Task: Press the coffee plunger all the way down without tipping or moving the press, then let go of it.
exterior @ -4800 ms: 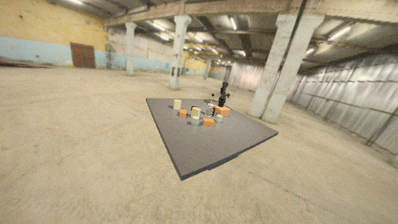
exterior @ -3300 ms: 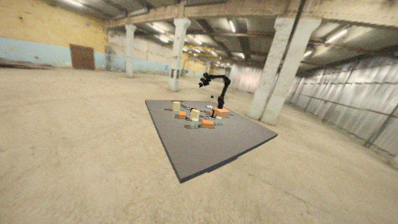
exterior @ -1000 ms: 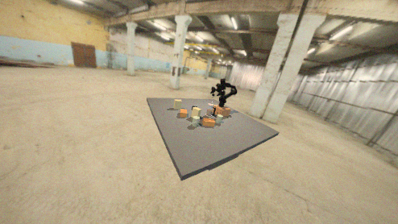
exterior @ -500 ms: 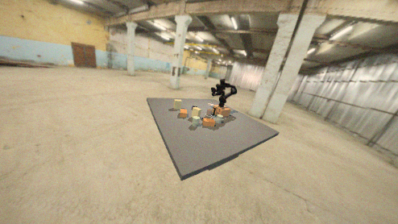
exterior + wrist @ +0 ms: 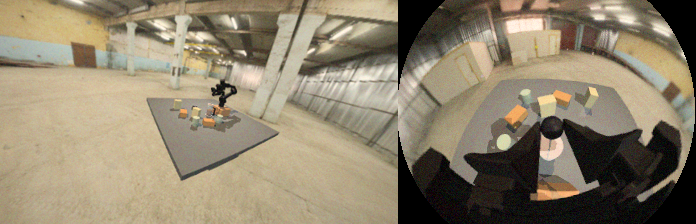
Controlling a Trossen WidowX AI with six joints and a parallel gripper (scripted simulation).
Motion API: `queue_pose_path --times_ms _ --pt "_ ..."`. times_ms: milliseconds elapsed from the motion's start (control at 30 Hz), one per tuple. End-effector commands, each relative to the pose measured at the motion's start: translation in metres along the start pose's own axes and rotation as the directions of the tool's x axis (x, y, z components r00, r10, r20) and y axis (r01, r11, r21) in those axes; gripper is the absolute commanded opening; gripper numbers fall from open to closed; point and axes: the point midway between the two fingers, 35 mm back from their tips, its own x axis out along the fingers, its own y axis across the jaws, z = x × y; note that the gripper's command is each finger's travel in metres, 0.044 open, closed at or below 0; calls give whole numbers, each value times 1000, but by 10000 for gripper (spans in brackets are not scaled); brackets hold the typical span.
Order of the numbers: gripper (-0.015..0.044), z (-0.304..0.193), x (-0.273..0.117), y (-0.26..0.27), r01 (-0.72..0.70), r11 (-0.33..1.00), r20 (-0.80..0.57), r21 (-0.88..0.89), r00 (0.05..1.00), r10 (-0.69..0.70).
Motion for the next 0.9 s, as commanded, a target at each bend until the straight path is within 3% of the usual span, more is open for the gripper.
queue_pose_path --times_ms 0,867 --pt "124 -5 3 0 1 1000 -2 5 1000 -1" --pt "124 -40 27 0 1 1000 -2 5 1000 -1"
